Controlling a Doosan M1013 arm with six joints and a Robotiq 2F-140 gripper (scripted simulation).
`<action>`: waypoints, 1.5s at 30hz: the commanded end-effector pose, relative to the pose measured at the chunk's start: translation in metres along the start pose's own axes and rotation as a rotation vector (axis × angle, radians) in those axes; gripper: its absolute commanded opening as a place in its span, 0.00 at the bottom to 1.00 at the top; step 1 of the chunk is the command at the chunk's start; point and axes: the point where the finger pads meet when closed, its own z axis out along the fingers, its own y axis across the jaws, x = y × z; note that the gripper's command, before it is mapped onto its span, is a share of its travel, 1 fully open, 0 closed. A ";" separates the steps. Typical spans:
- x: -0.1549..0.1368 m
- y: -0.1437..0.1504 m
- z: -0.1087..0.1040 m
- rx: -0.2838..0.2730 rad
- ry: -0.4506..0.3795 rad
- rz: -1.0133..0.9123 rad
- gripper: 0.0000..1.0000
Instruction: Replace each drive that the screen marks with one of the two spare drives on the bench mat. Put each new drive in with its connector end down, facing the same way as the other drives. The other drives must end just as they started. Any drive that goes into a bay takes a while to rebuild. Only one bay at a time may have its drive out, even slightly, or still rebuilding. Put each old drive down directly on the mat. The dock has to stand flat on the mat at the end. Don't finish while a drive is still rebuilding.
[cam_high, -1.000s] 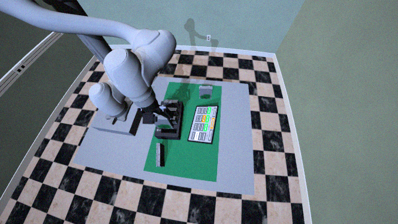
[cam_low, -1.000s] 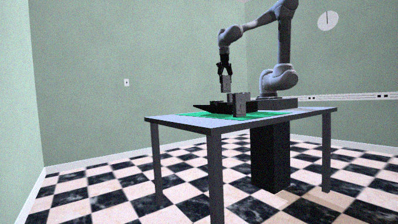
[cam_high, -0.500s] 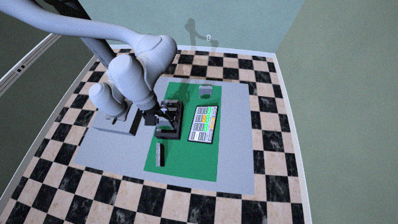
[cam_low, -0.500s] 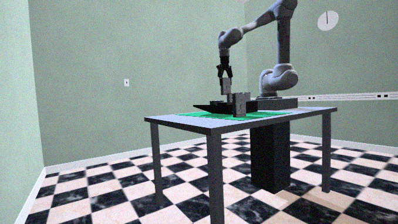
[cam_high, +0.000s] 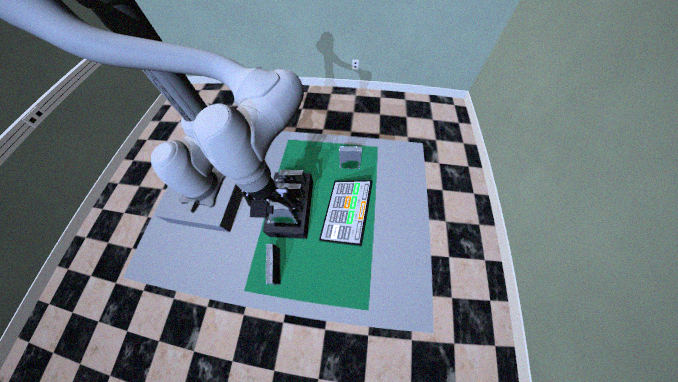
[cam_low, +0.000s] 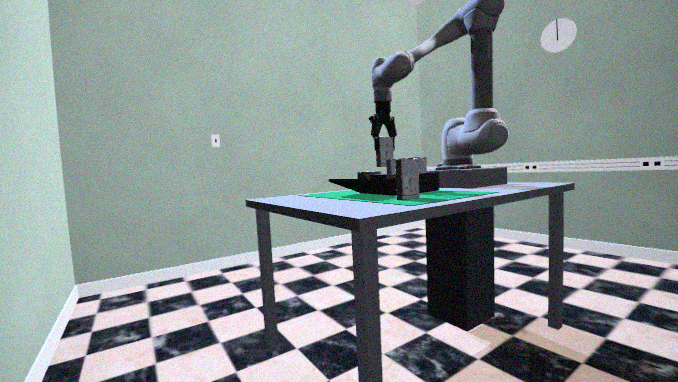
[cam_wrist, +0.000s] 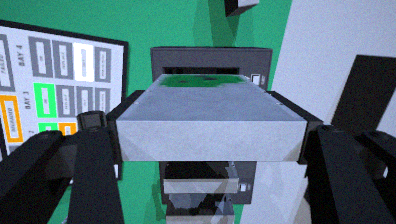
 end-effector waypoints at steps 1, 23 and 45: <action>0.000 0.000 0.003 0.001 0.000 0.000 0.10; 0.000 -0.001 0.026 0.001 0.000 0.000 0.10; 0.000 -0.001 0.031 0.001 0.000 0.000 0.10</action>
